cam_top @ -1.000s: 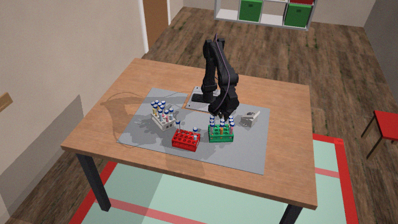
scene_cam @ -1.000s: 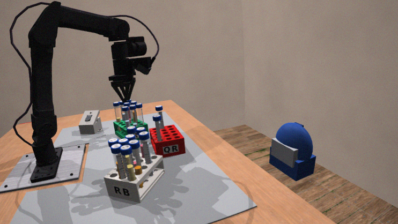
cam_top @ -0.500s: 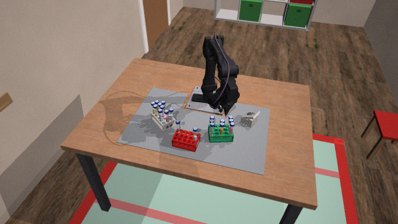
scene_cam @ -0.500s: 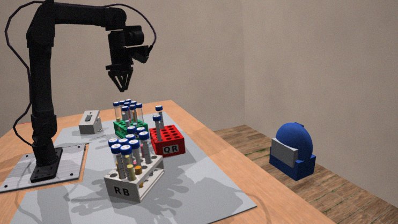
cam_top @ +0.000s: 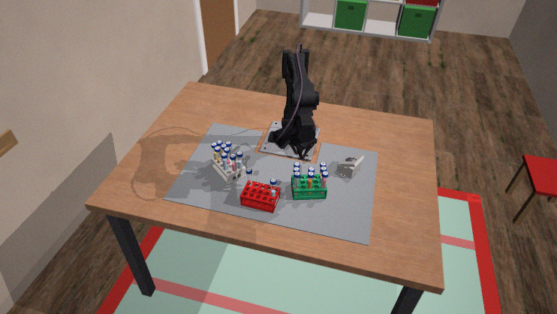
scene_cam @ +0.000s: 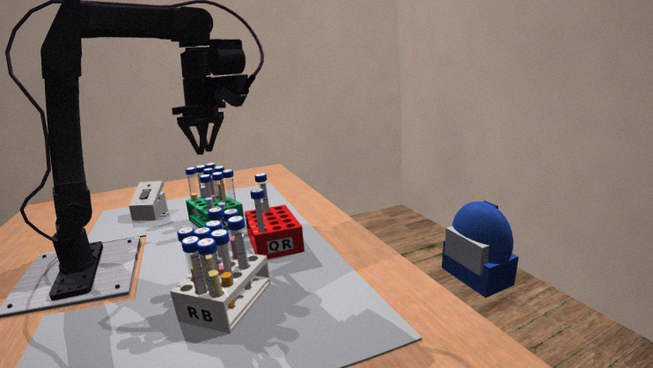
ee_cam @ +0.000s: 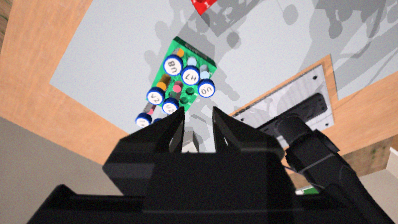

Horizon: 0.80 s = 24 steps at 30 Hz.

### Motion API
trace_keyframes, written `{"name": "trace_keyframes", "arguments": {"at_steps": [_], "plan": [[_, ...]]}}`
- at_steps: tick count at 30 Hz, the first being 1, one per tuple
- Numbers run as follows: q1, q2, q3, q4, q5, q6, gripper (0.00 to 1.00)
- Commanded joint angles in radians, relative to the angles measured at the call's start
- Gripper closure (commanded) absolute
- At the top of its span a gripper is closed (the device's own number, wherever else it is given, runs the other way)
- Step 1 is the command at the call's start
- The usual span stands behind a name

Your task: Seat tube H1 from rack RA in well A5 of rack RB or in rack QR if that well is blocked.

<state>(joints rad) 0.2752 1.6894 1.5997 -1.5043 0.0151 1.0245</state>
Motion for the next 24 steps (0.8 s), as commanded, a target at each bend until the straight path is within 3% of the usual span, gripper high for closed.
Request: {"name": "trace_keyframes", "arguments": {"at_steps": [1, 12, 17, 24], "plan": [[-0.072, -0.048, -0.022, -0.019, 0.011, 0.053, 0.70], [-0.284, -0.058, 0.010, 0.001, 0.009, -0.145, 0.70], [-0.398, -0.010, 0.024, 0.009, 0.013, -0.257, 0.70], [-0.319, 0.108, 0.161, -0.028, -0.002, -0.189, 0.70]]}}
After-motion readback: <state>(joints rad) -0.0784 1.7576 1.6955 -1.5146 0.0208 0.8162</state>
